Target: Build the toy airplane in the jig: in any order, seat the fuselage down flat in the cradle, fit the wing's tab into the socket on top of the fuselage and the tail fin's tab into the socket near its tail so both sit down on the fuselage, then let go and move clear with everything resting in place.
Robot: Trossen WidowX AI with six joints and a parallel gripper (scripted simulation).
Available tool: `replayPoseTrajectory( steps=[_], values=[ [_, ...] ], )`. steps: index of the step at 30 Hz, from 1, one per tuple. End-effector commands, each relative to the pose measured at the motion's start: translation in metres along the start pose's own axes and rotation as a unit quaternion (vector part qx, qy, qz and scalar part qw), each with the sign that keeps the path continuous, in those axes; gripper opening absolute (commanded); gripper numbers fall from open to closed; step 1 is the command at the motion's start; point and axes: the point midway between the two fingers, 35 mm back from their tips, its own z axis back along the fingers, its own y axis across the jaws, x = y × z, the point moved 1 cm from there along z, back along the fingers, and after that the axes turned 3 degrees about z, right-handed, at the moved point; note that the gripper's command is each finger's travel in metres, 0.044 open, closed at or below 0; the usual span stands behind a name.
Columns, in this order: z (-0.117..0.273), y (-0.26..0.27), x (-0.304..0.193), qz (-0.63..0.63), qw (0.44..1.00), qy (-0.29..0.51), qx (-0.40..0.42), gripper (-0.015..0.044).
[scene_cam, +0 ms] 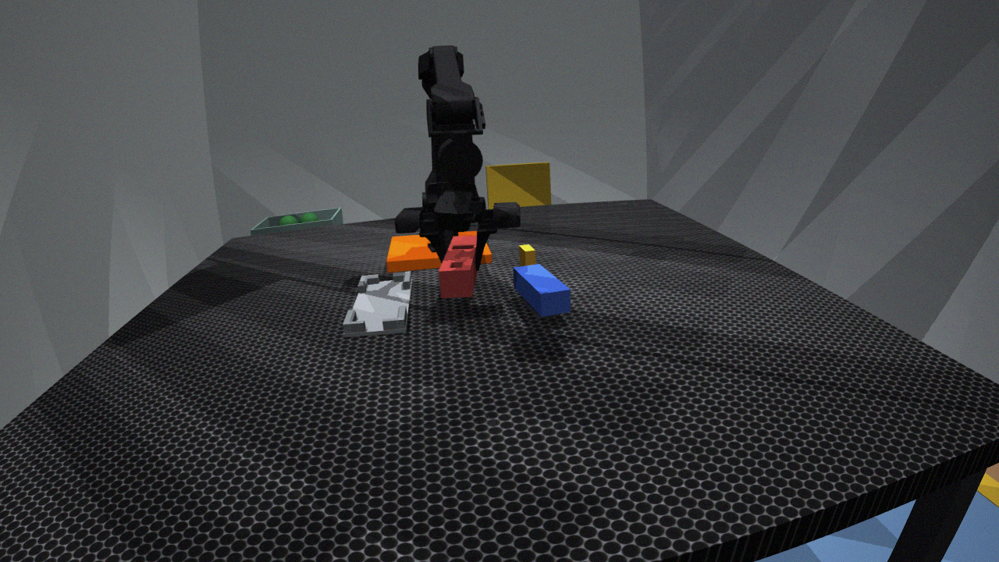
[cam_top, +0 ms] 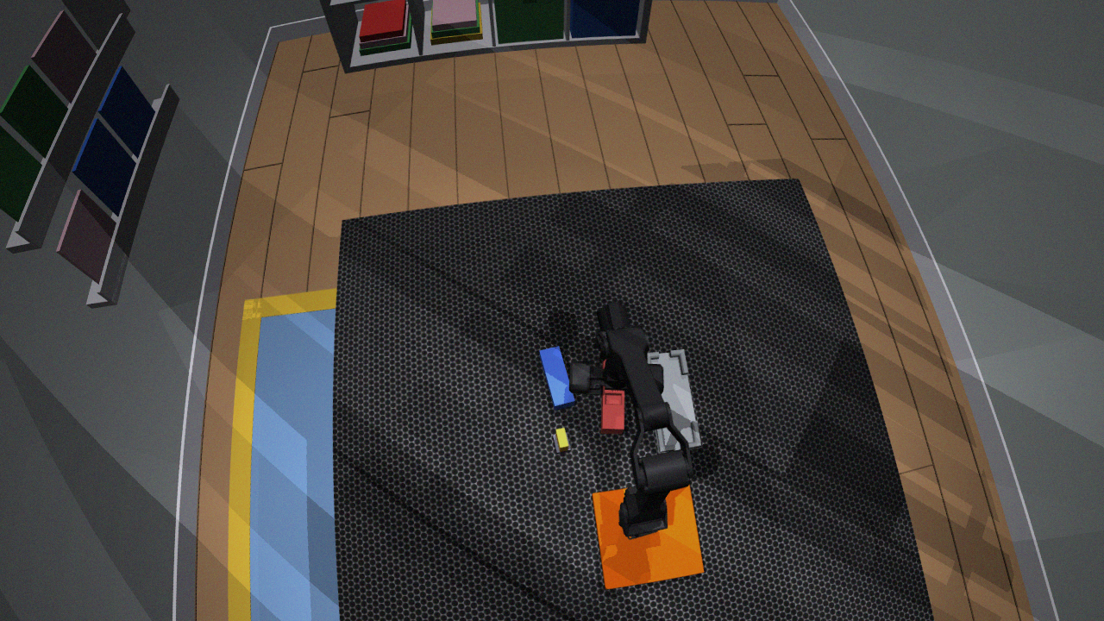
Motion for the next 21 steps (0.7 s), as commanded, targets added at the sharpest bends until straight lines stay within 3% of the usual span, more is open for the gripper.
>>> replayPoseTrajectory(
  steps=[1,21],
  values=[
    [0.018,0.0,0.002,-0.001,1.0,-0.008,0.0,0.0],
    [0.08,-0.001,-0.007,0.001,1.0,-0.007,0.0,0.0]
  ],
)
